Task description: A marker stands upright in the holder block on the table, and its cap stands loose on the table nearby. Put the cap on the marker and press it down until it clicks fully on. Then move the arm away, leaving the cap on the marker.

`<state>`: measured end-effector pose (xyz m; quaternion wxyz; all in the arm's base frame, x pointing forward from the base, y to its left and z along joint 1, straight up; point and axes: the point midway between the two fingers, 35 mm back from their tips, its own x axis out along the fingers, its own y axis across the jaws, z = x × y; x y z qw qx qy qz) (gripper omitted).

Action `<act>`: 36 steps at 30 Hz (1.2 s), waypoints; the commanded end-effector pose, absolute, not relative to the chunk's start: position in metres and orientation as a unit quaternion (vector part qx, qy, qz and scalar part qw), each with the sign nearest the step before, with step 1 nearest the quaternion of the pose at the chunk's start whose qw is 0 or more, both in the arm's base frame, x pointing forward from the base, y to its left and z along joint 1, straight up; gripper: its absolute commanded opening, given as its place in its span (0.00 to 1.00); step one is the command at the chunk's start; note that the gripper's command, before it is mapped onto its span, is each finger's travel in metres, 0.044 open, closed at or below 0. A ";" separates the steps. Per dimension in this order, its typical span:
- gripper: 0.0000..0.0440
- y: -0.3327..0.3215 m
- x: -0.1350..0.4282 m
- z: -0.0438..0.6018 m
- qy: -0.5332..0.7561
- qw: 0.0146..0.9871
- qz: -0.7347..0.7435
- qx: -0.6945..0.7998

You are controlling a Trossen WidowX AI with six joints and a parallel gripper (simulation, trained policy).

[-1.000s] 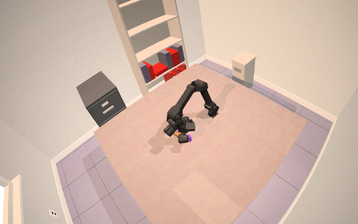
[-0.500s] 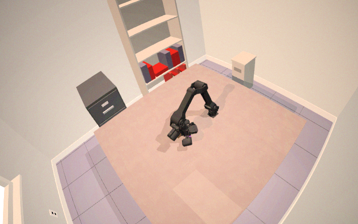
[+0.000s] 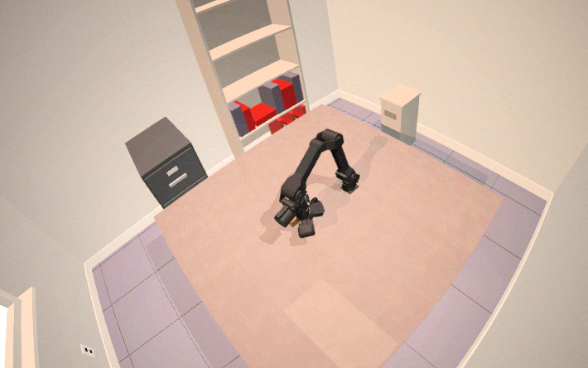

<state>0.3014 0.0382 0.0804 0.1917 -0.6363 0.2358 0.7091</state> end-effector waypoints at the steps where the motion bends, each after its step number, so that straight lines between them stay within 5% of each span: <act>1: 0.20 0.036 0.306 0.093 0.230 0.193 0.699 -0.650; 36: 0.12 -0.046 0.307 0.176 0.257 0.251 0.663 -0.657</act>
